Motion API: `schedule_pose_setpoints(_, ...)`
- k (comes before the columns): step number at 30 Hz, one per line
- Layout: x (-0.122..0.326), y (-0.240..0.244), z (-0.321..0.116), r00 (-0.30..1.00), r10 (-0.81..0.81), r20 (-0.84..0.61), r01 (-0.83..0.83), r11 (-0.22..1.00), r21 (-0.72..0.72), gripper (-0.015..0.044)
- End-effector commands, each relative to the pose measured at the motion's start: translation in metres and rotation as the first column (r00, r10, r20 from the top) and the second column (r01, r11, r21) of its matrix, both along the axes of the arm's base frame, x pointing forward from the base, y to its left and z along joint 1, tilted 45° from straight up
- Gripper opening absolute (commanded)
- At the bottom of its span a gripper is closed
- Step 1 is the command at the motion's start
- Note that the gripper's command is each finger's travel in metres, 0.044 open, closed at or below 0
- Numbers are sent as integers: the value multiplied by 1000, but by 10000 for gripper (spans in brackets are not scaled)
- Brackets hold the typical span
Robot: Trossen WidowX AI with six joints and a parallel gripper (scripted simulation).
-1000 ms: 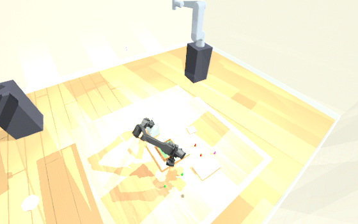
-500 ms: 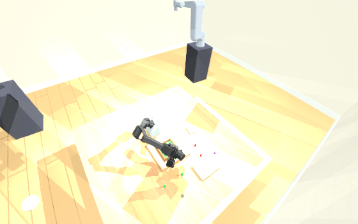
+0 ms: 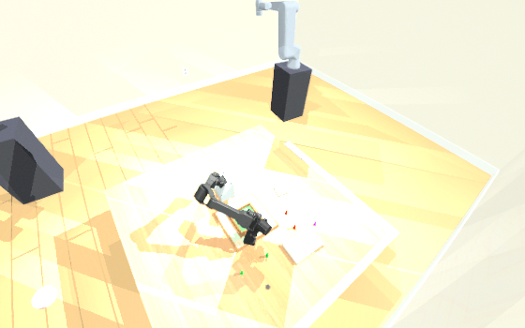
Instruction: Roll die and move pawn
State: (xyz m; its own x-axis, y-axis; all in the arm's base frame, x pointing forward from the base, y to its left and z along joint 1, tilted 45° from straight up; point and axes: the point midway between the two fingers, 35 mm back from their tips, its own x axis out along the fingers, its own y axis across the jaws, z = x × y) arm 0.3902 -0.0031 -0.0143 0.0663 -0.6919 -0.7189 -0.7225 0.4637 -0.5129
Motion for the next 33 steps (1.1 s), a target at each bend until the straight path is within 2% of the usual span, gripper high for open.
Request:
schedule_pose_setpoints(1,1,9,8,1000,1,-3,-1,1000,-1,0)
schedule_pose_setpoints(21,-6,85,90,1000,1,-5,-1,1000,1,0)
schedule_pose_setpoints(27,-6,87,84,1000,-1,-5,1,1000,2,0)
schedule_pose_setpoints(33,-6,95,34,1000,-13,-1,13,1000,6,0)
